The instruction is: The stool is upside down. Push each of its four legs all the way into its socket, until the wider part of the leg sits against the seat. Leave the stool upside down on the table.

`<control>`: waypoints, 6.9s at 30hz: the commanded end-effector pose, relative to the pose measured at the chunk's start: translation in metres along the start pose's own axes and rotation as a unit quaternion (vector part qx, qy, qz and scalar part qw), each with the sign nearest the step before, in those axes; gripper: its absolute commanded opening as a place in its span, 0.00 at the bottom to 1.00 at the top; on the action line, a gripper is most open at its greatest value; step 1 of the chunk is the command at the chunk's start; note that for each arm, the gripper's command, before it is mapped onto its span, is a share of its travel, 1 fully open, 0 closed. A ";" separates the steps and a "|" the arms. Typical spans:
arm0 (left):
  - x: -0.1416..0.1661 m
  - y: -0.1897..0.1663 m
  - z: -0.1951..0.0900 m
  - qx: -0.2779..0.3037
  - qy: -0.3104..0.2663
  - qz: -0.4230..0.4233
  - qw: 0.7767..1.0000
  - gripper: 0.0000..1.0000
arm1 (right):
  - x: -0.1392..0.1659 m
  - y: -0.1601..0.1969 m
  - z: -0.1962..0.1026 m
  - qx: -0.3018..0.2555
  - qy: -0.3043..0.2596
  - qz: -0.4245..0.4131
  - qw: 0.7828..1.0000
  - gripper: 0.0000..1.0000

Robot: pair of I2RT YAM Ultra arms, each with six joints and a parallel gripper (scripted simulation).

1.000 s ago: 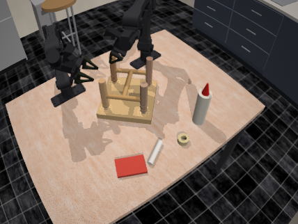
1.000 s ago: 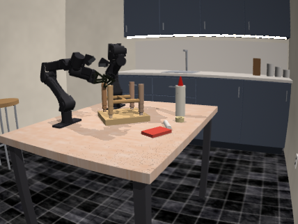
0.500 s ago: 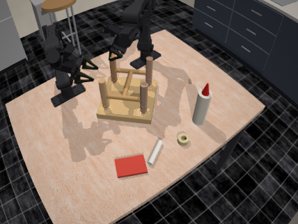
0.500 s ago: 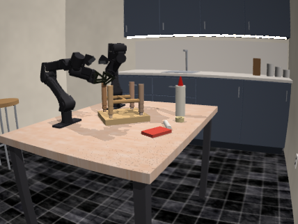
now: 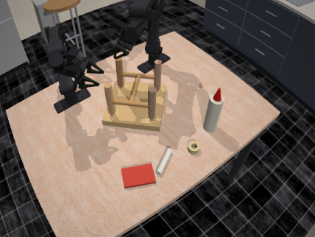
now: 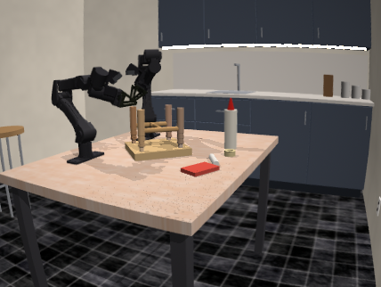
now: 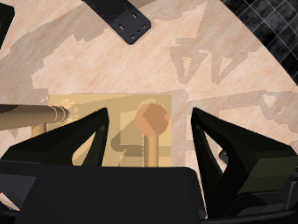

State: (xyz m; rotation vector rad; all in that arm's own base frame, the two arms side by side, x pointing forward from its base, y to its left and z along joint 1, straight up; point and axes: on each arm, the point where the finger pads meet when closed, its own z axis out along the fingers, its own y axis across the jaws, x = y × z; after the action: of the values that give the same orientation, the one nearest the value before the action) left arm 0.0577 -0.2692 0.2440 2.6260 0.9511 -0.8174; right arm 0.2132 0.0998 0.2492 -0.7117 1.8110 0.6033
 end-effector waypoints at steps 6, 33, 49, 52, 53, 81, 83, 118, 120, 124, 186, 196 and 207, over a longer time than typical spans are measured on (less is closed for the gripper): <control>-0.010 -0.006 -0.013 -0.017 -0.013 0.013 1.000 0.69 | -0.013 0.001 -0.003 -0.004 -0.010 -0.012 1.000 0.69; 0.091 0.101 -0.092 -0.344 0.023 -0.232 0.909 0.00 | -0.069 -0.075 0.003 0.155 -0.029 -0.031 0.987 0.00; 0.161 0.113 -0.189 -0.555 -0.010 -0.370 0.745 0.00 | -0.112 -0.116 0.004 0.239 -0.064 -0.025 0.969 0.00; 0.150 0.113 -0.191 -0.549 -0.007 -0.349 0.759 0.00 | -0.113 -0.109 0.003 0.229 -0.063 -0.037 0.971 0.00; 0.154 0.110 -0.202 -0.562 -0.003 -0.351 0.749 0.00 | -0.120 -0.110 -0.007 0.240 -0.075 -0.044 0.967 0.00; 0.154 0.149 -0.142 -0.398 0.035 -0.601 0.692 0.00 | -0.034 -0.046 0.029 0.176 0.259 0.120 0.942 0.00; 0.163 0.145 -0.117 -0.363 0.064 -0.635 0.679 0.00 | -0.029 -0.036 0.027 0.172 0.295 0.119 0.932 0.00; 0.140 0.186 -0.122 -0.372 0.069 -0.649 0.660 0.00 | -0.038 0.001 0.013 0.147 0.365 0.078 0.916 0.00; 0.133 0.181 -0.131 -0.381 0.059 -0.644 0.661 0.00 | -0.039 0.000 0.015 0.147 0.362 0.077 0.917 0.00; 0.144 0.178 -0.115 -0.361 0.078 -0.655 0.659 0.00 | -0.020 -0.001 0.015 0.148 0.388 0.083 0.906 0.00; 0.140 0.181 -0.116 -0.392 0.046 -0.635 0.664 0.00 | -0.013 -0.005 0.031 0.150 0.354 0.078 0.920 0.00; 0.154 0.176 -0.095 -0.371 0.067 -0.648 0.661 0.00 | 0.000 -0.004 0.033 0.146 0.374 0.081 0.912 0.00; 0.174 0.168 -0.064 -0.332 0.104 -0.670 0.656 0.00 | 0.003 -0.002 0.034 0.141 0.378 0.081 0.911 0.00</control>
State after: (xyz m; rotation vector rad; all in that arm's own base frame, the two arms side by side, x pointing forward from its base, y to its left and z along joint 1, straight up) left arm 0.3067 -0.2857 0.2143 1.0213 2.5944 -0.1918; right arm 0.2263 0.1146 0.2171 -0.6501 2.7135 0.1142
